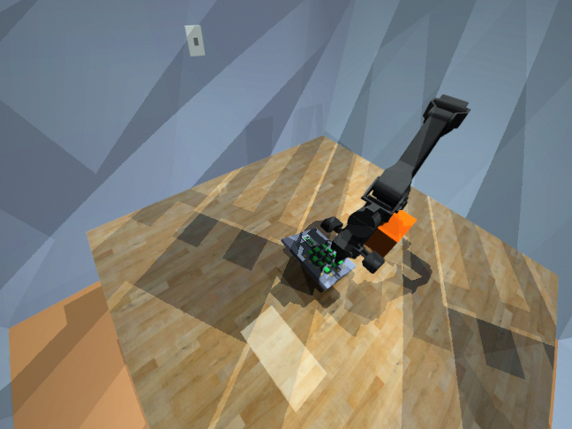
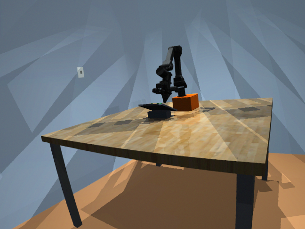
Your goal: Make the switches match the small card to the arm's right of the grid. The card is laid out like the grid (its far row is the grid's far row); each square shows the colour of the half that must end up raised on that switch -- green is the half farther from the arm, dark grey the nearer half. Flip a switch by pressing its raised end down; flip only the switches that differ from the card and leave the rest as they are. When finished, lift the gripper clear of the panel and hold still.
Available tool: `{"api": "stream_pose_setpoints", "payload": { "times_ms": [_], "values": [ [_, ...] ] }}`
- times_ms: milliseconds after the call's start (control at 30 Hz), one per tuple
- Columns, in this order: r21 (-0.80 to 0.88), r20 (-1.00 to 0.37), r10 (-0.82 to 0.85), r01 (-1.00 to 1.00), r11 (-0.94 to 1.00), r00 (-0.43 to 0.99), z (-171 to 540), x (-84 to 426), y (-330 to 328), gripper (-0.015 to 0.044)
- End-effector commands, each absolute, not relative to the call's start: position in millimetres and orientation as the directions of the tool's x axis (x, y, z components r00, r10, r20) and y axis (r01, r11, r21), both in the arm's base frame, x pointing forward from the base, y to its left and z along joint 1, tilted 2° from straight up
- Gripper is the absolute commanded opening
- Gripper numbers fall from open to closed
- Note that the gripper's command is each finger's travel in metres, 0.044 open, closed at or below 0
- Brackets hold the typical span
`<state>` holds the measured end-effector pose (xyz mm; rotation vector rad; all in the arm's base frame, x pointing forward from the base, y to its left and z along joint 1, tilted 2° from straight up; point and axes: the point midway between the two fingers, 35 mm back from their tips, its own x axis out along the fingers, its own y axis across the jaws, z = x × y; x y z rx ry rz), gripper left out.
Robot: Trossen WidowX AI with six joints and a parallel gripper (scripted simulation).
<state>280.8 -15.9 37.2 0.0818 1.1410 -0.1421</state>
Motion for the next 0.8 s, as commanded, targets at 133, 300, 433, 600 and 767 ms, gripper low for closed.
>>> {"api": "stream_pose_setpoints", "payload": {
  "times_ms": [133, 300, 433, 600, 767],
  "values": [
    [-0.009, -0.913, -0.07, 0.152, 0.988, 0.403, 27.6, 282.5, -16.3, 0.0],
    [-0.009, -0.913, -0.07, 0.152, 0.988, 0.403, 27.6, 282.5, -16.3, 0.0],
    [-0.009, -0.913, -0.07, 0.152, 0.988, 0.403, 27.6, 282.5, -16.3, 0.0],
    [-0.009, -0.913, -0.07, 0.152, 0.988, 0.403, 27.6, 282.5, -16.3, 0.0],
    [-0.009, -0.913, -0.07, 0.152, 0.988, 0.403, 27.4, 282.6, -16.3, 0.0]
  ]
}}
